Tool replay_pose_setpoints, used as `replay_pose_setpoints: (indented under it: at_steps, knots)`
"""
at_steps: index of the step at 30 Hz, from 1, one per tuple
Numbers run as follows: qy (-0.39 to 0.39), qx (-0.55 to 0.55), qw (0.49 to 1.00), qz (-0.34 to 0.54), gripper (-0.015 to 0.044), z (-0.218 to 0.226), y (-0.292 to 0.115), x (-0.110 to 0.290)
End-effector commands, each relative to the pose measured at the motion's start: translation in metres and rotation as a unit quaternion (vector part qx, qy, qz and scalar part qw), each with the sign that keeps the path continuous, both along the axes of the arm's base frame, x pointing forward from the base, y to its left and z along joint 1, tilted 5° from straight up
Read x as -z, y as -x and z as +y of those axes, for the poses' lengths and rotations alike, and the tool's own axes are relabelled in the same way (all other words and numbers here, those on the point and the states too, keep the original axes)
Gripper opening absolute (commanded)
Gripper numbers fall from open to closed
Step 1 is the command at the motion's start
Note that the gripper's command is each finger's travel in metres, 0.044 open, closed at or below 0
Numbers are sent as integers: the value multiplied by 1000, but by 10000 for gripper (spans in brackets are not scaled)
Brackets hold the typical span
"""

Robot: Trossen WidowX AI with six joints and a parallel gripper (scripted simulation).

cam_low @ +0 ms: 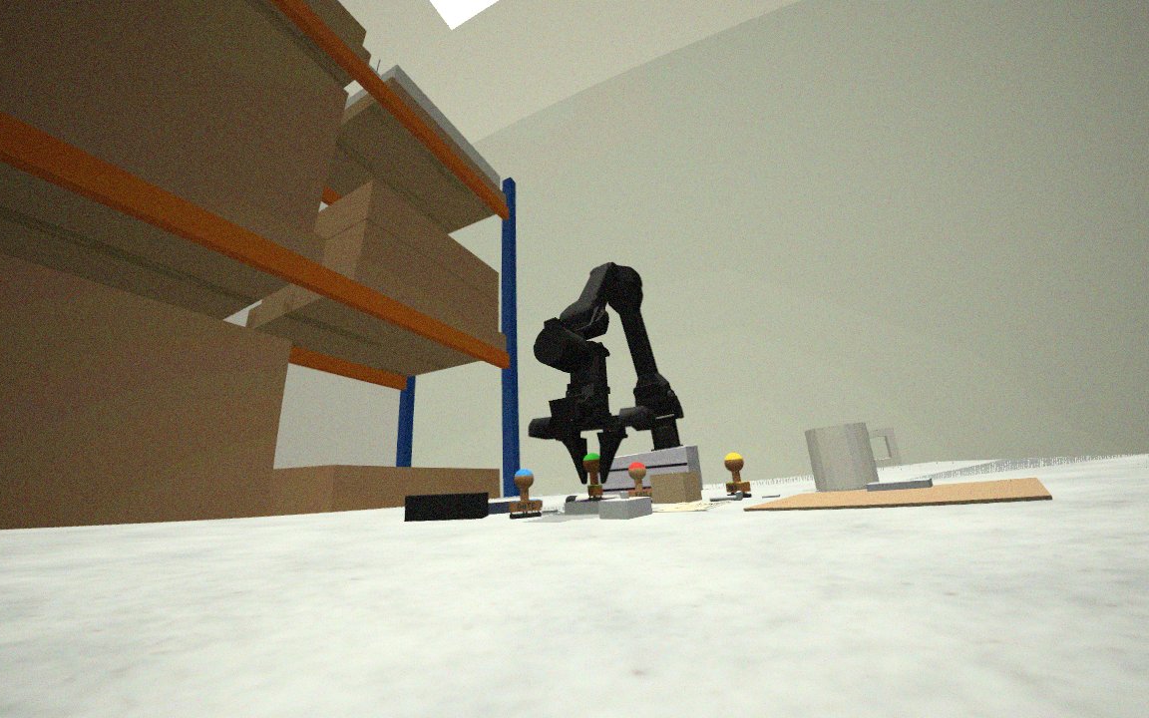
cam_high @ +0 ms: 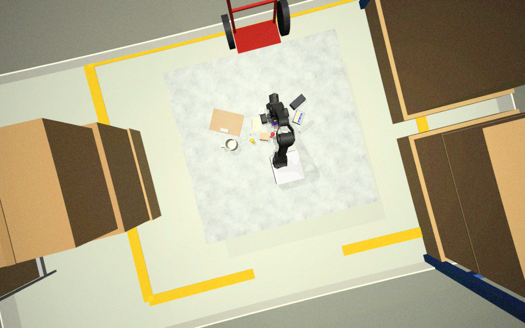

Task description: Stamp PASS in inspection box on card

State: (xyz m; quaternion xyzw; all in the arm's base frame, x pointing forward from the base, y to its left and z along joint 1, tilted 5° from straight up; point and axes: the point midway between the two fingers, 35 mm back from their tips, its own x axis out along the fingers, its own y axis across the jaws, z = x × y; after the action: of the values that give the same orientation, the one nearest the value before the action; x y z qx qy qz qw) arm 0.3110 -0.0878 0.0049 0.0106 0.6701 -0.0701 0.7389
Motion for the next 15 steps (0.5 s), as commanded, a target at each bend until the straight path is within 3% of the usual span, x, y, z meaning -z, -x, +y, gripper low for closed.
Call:
replay_pose_setpoints:
  at_steps: [1,15]
  knots:
    - [1,0,1000,2,0,-1,0,4]
    - [1,0,1000,2,0,0,0,-1]
